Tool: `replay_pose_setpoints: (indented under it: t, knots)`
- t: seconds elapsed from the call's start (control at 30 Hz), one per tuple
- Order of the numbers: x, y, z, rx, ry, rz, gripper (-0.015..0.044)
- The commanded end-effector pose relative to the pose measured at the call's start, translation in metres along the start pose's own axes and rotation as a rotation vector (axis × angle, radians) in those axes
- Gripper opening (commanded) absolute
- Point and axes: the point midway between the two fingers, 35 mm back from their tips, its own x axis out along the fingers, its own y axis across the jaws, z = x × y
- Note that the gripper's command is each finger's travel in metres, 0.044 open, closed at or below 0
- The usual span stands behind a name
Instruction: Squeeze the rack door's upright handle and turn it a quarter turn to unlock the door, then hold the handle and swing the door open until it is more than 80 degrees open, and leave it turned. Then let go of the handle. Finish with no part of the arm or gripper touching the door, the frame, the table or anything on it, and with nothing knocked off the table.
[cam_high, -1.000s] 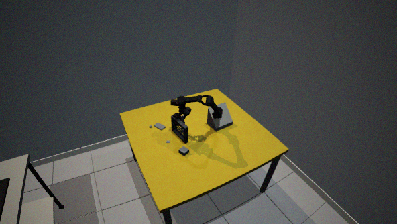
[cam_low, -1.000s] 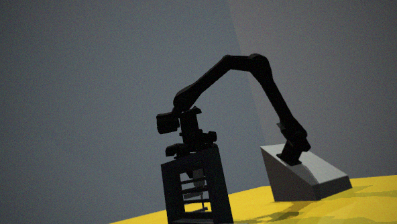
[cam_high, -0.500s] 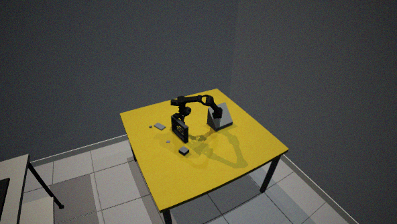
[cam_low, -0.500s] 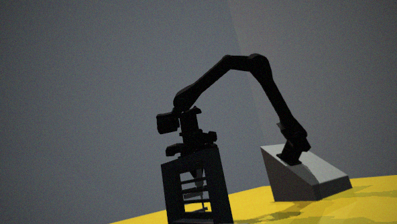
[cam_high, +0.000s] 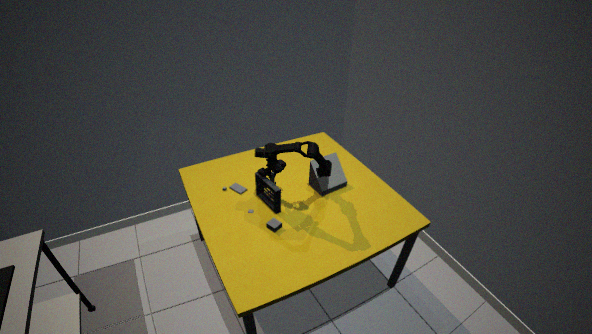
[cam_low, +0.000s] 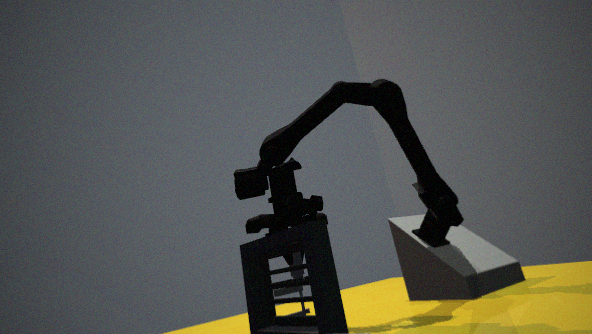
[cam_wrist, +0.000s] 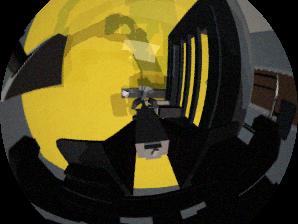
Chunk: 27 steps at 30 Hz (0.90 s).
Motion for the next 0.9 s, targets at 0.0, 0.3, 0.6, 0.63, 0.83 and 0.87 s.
replay_pose_setpoints:
  t: [0.0,0.3,0.6,0.63,0.83,0.87]
  knots:
    - [0.000,0.007,0.004,0.089,-0.008,0.004,0.0015]
    - [0.000,0.017,0.010,0.295,-0.008,0.006,0.0015]
    - [0.000,0.033,0.020,0.485,-0.008,0.008,0.0015]
    - [0.000,0.035,0.022,0.503,-0.008,0.008,0.0015]
    - [0.000,0.045,0.030,0.602,-0.008,0.009,0.0015]
    - [0.000,0.047,0.032,0.617,-0.007,0.009,0.0015]
